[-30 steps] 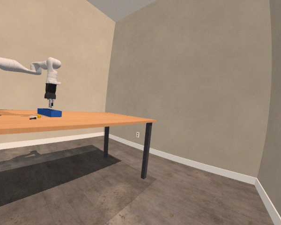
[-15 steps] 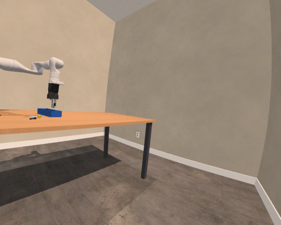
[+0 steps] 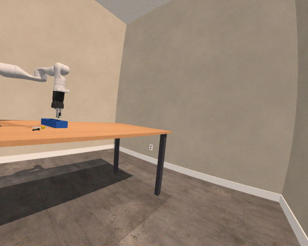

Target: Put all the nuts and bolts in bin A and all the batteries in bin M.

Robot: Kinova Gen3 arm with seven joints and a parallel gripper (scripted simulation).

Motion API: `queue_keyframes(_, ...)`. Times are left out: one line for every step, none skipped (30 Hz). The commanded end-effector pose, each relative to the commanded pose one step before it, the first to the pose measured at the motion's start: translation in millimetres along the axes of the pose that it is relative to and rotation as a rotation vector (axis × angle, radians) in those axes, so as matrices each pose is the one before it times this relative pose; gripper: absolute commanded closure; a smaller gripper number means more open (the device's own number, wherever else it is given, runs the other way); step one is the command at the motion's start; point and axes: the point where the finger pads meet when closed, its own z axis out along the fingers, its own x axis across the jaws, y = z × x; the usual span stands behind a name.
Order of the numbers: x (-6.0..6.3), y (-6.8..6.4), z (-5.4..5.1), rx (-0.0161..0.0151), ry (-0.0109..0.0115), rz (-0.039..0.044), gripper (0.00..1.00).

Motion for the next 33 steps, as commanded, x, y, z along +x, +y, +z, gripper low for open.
queue_keyframes(0.4,1.24,-0.74,0.00041,-0.00069,-0.0007,0.69)
queue_keyframes(0.04,0.1,0.0,0.0,0.0,0.0,0.69)
queue_keyframes(0.83,1.56,0.19,-0.00004,0.00238,-0.00544,0.69)
queue_keyframes(-0.73,-1.37,-0.19,0.00004,-0.00239,0.00544,0.69)
queue_keyframes(0.04,0.07,0.0,0.0,0.0,0.0,0.69)
queue_keyframes(0.04,0.07,0.0,0.0,0.0,0.0,0.69)
queue_keyframes(-0.59,-0.15,3.4,0.00287,-0.00226,-0.00528,0.69)
queue_keyframes(-0.06,-0.17,3.21,-0.00096,-0.00094,0.0007,0.69)
queue_keyframes(0.47,-0.29,2.32,0.00004,0.00077,0.00258,0.69)
queue_keyframes(0.0,0.0,0.0,0.0,0.0,0.0,0.69)
queue_keyframes(0.0,0.0,0.0,0.0,0.0,0.0,0.69)
queue_keyframes(0.07,0.27,1.95,-0.00086,0.0001,0.00187,0.69)
queue_keyframes(-0.03,-0.29,1.95,0.00091,-0.00003,-0.0016,0.69)
queue_keyframes(-0.01,0.03,2.09,0.0,-0.00003,-0.00135,0.69)
queue_keyframes(0.04,0.0,2.0,0.00002,0.00001,0.00063,0.69)
queue_keyframes(0.04,0.0,2.0,0.00002,0.00001,0.00088,0.69)
queue_keyframes(0.02,0.0,2.0,0.00002,0.00001,-0.00012,0.69)
queue_keyframes(0.01,0.0,2.0,0.00002,0.00001,-0.00037,0.69)
queue_keyframes(0.02,0.0,2.0,0.00002,0.00001,0.0001,0.69)
queue_keyframes(0.03,0.0,2.0,0.00002,0.00001,0.00028,0.69)
queue_keyframes(0.02,0.0,2.0,0.00002,0.00001,0.00005,0.69)
queue_keyframes(0.02,0.0,2.0,0.00002,0.00001,-0.00007,0.69)
queue_keyframes(0.02,0.0,2.0,0.00002,0.00001,0.00003,0.69)
queue_keyframes(0.02,0.0,2.0,0.00002,0.00001,0.00011,0.69)
queue_keyframes(0.02,0.0,2.0,0.00002,0.00001,0.00006,0.69)
queue_keyframes(0.02,0.0,2.0,0.00002,0.00001,0.00002,0.69)
queue_keyframes(0.0,0.0,0.0,0.0,0.0,0.0,0.69)
queue_keyframes(0.0,0.0,0.0,0.0,0.0,0.0,0.69)
queue_keyframes(-0.12,-0.01,1.91,0.00006,0.00002,0.00137,0.69)
queue_keyframes(0.15,0.02,2.08,-0.00002,0.0,-0.00093,0.69)
queue_keyframes(0.01,0.0,2.0,0.00001,0.00001,-0.00081,0.69)
queue_keyframes(0.02,0.0,2.0,0.00002,0.00001,0.00018,0.69)
queue_keyframes(0.03,0.0,2.0,0.00002,0.00001,0.00055,0.69)
